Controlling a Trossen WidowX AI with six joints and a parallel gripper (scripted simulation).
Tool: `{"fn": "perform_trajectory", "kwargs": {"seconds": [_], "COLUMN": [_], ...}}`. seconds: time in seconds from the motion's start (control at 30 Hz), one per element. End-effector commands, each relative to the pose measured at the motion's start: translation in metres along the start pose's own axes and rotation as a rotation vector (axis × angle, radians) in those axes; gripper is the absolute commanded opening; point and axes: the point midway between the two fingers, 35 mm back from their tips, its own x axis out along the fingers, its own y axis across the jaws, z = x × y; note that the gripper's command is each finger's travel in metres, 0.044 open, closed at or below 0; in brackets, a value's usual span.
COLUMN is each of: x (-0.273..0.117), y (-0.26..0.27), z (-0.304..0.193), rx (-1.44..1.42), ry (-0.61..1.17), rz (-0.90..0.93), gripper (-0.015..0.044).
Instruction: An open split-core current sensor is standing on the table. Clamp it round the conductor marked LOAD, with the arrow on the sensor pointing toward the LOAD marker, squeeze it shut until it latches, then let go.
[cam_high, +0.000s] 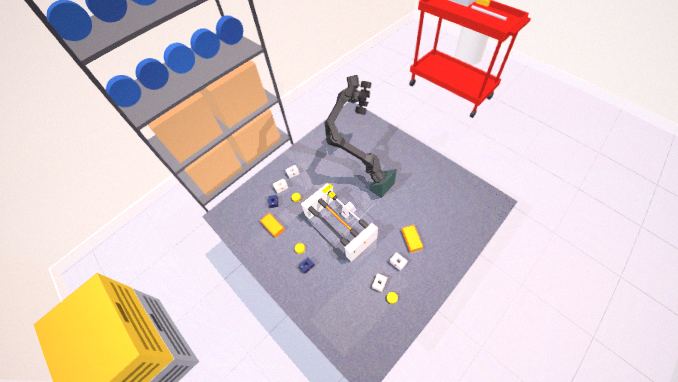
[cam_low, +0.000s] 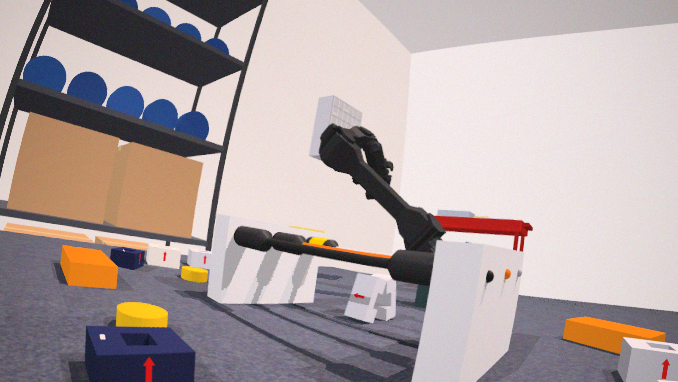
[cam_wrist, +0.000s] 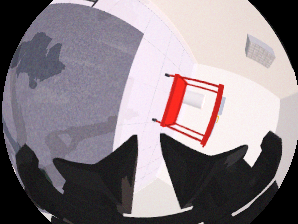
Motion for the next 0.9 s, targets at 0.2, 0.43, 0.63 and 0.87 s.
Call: {"fn": "perform_trajectory", "kwargs": {"seconds": [0.2,0.43,0.63,0.87], "x": [0.024,0.031,0.017,-0.023], "y": [0.043,0.110,0.173,0.249], "z": [0.057,0.123,0.170,0.216], "rx": [-0.020,-0.048,-0.067,-0.073], "ry": [-0.152,-0.330,-0.475,-0.661], "rz": [0.113,0.255,0.380,0.558], "gripper": [0.0293,0.0440,0.0440,0.0440]}}
